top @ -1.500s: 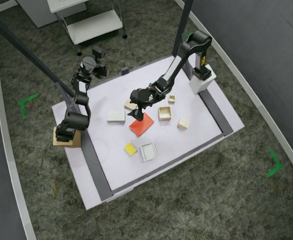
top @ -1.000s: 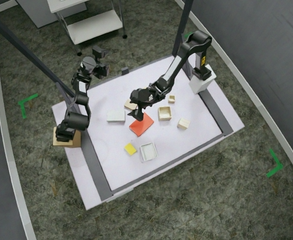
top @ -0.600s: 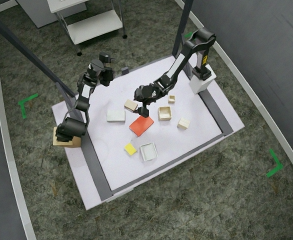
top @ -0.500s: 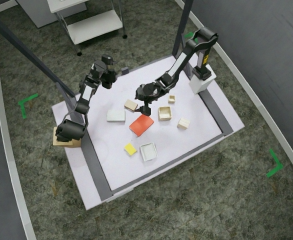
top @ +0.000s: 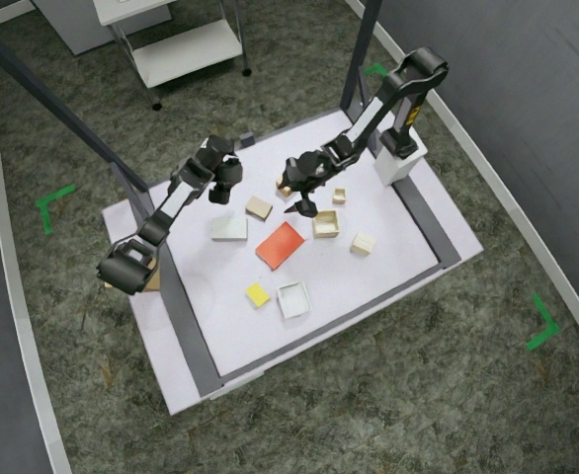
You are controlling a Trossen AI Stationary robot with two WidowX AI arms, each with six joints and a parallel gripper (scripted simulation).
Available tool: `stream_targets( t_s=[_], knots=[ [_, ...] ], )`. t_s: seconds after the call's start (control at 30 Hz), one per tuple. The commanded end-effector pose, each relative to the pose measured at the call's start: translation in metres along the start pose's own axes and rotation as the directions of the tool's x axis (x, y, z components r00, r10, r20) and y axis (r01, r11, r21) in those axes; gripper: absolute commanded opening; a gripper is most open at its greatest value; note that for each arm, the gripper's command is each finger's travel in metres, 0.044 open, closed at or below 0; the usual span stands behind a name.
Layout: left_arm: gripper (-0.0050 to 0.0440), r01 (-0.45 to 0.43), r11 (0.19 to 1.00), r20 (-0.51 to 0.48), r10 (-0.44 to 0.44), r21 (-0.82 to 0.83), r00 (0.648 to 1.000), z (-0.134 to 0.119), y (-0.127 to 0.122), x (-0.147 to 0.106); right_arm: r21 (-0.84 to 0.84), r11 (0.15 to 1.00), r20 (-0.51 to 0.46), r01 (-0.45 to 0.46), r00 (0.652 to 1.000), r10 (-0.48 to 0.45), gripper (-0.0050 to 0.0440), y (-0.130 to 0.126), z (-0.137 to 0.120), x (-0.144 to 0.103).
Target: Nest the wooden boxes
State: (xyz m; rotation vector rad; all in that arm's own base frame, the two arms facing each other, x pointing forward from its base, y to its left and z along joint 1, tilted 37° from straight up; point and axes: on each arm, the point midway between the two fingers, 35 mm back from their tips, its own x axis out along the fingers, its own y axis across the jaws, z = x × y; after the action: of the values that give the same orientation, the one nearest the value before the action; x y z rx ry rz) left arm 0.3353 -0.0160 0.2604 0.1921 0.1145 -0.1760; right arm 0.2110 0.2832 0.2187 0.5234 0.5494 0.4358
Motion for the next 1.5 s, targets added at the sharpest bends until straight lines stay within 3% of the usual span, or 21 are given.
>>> stream_targets(
  t_s=[0.0,0.1,0.17,0.2,0.23,0.33,0.67,1.07,1.3,1.47],
  knots=[
    [0.0400,-0.029,0.999,0.018,0.030,-0.045,0.999,-0.005,-0.006,-0.012,-0.040,0.997,-0.023,0.072,0.997,-0.073,0.0400,-0.019,0.017,-0.010],
    [0.0400,-0.045,0.996,0.007,0.046,-0.083,0.999,-0.017,-0.011,-0.018,-0.077,0.987,-0.051,0.144,0.988,-0.148,0.0400,-0.040,0.020,-0.016],
    [0.0400,-0.045,0.996,0.007,0.046,-0.083,0.999,-0.017,-0.011,-0.018,-0.077,0.987,-0.051,0.144,0.988,-0.148,0.0400,-0.040,0.020,-0.016],
    [0.0400,-0.051,0.994,0.004,0.051,-0.095,0.999,-0.021,-0.012,-0.019,-0.116,0.973,-0.091,0.201,0.973,-0.212,0.0400,-0.056,0.014,-0.020],
    [0.0400,-0.065,0.990,-0.004,0.065,-0.126,0.998,-0.030,-0.015,-0.024,-0.113,0.970,-0.079,0.217,0.971,-0.226,0.0400,-0.063,0.025,-0.025],
    [0.0400,-0.081,0.984,-0.014,0.080,-0.161,0.997,-0.042,-0.019,-0.029,-0.151,0.947,-0.115,0.285,0.946,-0.303,0.0400,-0.085,0.025,-0.036],
    [0.0400,-0.132,0.957,-0.041,0.125,-0.260,0.991,-0.077,-0.028,-0.044,-0.268,0.843,-0.240,0.466,0.815,-0.527,0.0400,-0.147,0.018,-0.083],
    [0.0400,-0.145,0.952,-0.056,0.134,-0.271,0.989,-0.081,-0.022,-0.041,-0.279,0.832,-0.250,0.479,0.801,-0.545,0.0400,-0.152,0.014,-0.084],
    [0.0400,-0.191,0.935,-0.093,0.170,-0.300,0.981,-0.095,-0.003,-0.039,-0.279,0.832,-0.250,0.479,0.801,-0.545,0.0400,-0.152,0.014,-0.084],
    [0.0400,-0.273,0.893,-0.152,0.233,-0.358,0.961,-0.118,0.034,-0.040,-0.279,0.832,-0.250,0.479,0.801,-0.545,0.0400,-0.152,0.014,-0.084]
  ],
)
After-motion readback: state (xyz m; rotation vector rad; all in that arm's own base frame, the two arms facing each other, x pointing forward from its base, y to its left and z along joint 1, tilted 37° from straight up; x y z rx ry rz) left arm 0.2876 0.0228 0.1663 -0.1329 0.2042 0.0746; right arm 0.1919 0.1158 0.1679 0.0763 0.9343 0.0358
